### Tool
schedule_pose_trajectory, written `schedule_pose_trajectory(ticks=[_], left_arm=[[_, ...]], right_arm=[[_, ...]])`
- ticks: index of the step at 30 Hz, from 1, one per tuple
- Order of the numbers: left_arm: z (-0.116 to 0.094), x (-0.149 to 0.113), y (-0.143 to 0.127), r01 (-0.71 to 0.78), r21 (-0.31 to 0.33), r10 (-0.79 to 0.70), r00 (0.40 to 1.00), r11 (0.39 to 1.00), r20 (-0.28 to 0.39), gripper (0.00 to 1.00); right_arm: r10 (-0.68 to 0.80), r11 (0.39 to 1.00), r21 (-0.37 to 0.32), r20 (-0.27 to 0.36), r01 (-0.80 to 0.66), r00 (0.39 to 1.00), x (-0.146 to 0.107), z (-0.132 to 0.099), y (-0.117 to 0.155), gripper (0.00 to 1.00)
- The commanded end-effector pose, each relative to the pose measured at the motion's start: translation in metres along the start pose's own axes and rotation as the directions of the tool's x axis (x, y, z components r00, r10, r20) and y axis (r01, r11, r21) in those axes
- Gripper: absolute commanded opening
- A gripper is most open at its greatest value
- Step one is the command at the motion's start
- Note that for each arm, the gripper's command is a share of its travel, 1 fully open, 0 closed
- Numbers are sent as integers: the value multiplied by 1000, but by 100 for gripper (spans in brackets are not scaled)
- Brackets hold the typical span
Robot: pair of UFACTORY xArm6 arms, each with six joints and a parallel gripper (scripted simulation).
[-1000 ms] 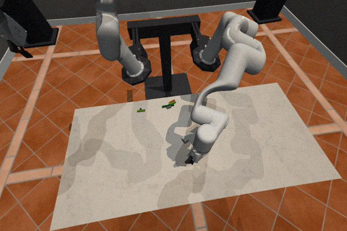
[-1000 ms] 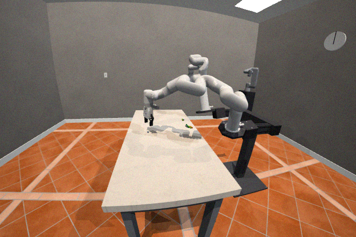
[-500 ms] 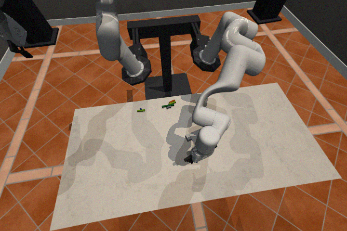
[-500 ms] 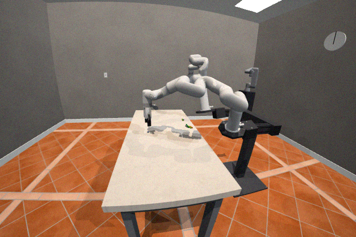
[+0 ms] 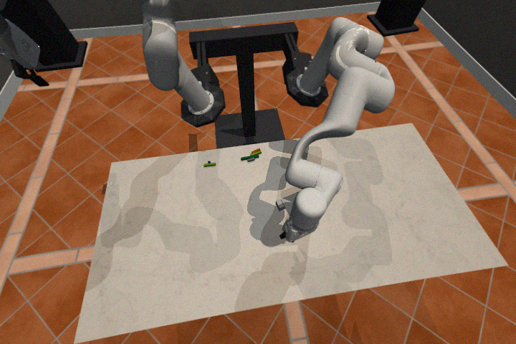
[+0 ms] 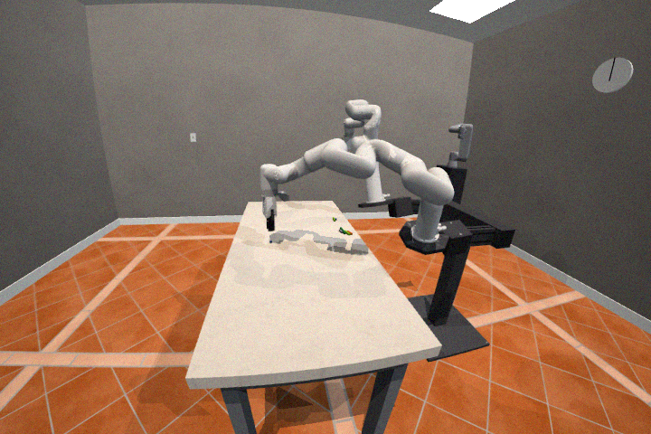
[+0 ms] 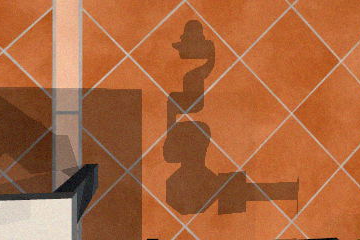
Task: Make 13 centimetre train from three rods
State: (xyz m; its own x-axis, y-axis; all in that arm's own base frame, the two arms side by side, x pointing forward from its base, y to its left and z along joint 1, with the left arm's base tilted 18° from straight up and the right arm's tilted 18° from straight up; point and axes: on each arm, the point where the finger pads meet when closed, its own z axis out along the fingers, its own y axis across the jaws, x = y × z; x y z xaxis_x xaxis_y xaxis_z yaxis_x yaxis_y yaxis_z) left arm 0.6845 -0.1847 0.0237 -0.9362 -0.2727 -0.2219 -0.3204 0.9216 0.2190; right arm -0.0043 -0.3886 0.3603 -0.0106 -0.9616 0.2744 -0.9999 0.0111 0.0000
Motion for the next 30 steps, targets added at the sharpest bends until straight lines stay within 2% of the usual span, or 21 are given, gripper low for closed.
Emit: schedule_pose_trajectory(ticks=[1, 15, 30], left_arm=[[-3, -2, -1, 1, 4, -1, 1000, 1000, 5, 26], [0, -2, -1, 1, 4, -1, 1000, 1000, 5, 26], [16, -3, -2, 1, 3, -1, 1000, 1000, 4, 26]], right_arm=[[0, 1000, 0, -4, 0, 1000, 1, -1, 0, 100], [0, 1000, 0, -4, 0, 1000, 1, -1, 0, 100], [0, 1000, 0, -4, 0, 1000, 1, -1, 0, 100]])
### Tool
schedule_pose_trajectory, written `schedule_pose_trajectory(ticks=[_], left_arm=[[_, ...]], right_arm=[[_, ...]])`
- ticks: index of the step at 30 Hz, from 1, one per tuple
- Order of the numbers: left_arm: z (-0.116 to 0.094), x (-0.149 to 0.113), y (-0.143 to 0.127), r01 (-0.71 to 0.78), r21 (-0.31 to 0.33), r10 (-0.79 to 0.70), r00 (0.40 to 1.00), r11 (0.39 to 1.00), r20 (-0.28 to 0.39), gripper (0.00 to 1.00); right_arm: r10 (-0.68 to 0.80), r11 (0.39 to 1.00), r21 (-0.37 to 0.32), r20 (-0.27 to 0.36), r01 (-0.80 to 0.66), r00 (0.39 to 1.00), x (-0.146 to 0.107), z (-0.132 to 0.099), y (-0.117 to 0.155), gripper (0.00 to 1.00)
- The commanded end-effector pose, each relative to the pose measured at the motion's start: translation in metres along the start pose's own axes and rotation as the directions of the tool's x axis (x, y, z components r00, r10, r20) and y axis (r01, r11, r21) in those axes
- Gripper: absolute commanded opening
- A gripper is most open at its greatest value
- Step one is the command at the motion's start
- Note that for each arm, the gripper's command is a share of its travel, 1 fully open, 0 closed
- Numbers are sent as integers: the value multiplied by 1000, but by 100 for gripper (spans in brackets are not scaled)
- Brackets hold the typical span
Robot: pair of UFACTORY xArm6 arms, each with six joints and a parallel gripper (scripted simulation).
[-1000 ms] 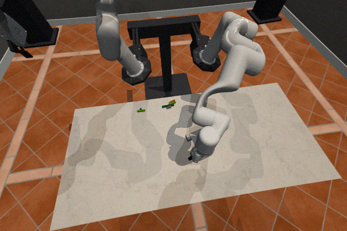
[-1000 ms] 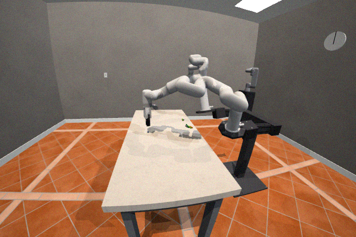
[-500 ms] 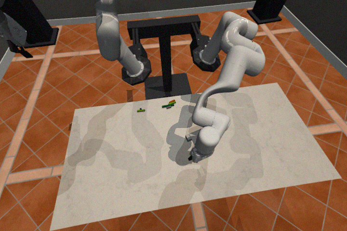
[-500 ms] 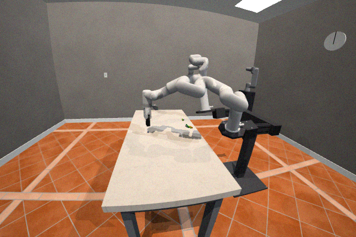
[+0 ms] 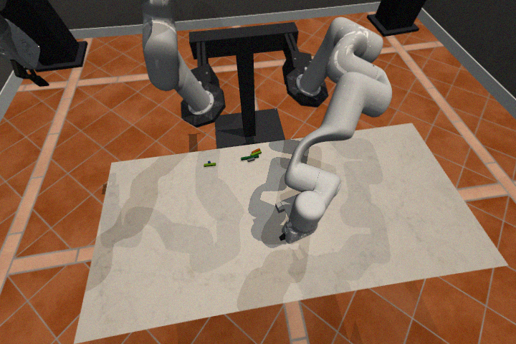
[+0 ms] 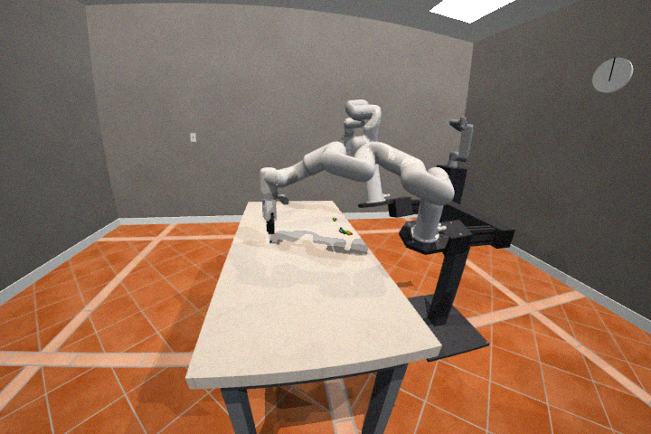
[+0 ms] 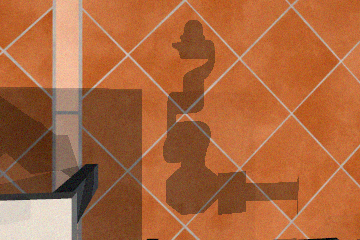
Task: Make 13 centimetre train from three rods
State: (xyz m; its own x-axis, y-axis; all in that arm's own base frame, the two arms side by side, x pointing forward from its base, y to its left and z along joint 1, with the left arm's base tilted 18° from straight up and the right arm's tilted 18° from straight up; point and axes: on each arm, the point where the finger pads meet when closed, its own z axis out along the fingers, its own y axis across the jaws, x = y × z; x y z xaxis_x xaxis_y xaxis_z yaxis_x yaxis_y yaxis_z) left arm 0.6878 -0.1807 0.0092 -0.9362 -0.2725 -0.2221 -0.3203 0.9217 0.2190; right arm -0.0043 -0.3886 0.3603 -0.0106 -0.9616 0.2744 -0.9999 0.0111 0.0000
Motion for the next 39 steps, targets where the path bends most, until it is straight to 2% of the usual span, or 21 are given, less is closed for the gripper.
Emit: schedule_pose_trajectory(ticks=[1, 22, 39], left_arm=[[3, -2, -1, 1, 3, -1, 1000, 1000, 4, 26], [29, -3, -2, 1, 3, -1, 1000, 1000, 4, 26], [33, -3, -2, 1, 3, -1, 1000, 1000, 4, 26]], right_arm=[[0, 1000, 0, -4, 0, 1000, 1, -1, 0, 100], [0, 1000, 0, -4, 0, 1000, 1, -1, 0, 100], [0, 1000, 0, -4, 0, 1000, 1, -1, 0, 100]])
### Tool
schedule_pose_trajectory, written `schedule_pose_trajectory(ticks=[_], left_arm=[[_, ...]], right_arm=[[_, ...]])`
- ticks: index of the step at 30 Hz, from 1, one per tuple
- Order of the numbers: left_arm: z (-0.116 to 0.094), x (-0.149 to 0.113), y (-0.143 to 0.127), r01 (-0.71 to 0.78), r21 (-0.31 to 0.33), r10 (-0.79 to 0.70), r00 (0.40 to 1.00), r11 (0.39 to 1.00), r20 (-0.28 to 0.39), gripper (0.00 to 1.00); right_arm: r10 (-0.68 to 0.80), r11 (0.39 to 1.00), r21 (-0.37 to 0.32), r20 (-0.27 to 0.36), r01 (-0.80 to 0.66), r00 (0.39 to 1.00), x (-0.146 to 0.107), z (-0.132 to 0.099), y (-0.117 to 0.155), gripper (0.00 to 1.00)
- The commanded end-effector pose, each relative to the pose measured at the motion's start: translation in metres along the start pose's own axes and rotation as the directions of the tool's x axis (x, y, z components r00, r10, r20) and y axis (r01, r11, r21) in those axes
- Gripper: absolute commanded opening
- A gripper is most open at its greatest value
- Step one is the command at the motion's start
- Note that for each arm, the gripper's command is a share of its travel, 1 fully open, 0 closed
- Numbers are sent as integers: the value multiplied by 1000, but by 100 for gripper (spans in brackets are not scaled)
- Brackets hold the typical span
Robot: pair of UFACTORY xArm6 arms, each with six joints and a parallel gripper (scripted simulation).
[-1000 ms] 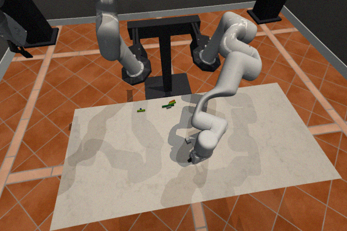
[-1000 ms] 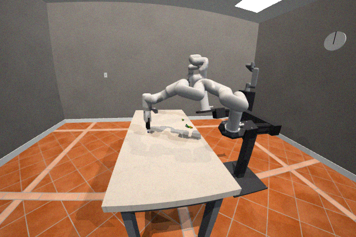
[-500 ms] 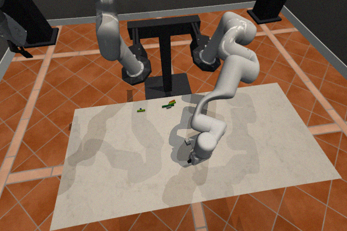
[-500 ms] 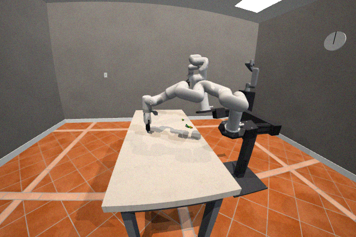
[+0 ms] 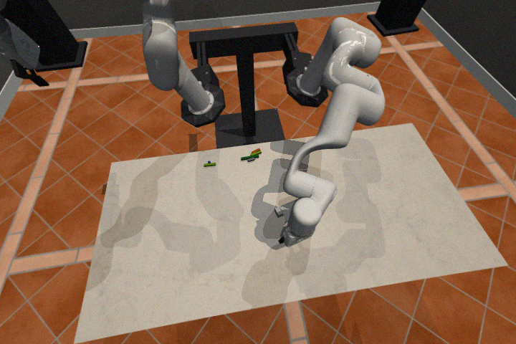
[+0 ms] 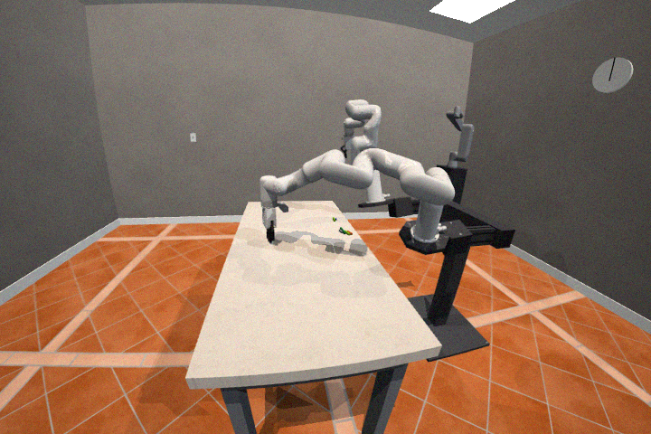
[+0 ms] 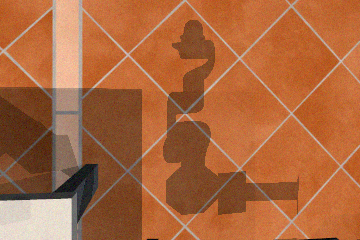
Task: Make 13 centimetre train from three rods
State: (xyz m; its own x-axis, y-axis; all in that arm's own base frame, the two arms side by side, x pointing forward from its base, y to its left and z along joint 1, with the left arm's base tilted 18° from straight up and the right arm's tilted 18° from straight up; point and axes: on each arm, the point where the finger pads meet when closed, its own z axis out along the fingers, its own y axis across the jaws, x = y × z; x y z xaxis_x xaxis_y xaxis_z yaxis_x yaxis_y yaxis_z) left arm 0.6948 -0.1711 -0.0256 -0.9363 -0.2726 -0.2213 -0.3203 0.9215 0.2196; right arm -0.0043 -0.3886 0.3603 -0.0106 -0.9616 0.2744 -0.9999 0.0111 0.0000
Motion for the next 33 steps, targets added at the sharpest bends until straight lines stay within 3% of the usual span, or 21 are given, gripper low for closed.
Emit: schedule_pose_trajectory(ticks=[1, 33], left_arm=[[-3, -2, -1, 1, 4, -1, 1000, 1000, 5, 26], [6, -2, -1, 1, 4, -1, 1000, 1000, 5, 26]], right_arm=[[0, 1000, 0, -4, 0, 1000, 1, -1, 0, 100], [0, 1000, 0, -4, 0, 1000, 1, -1, 0, 100]])
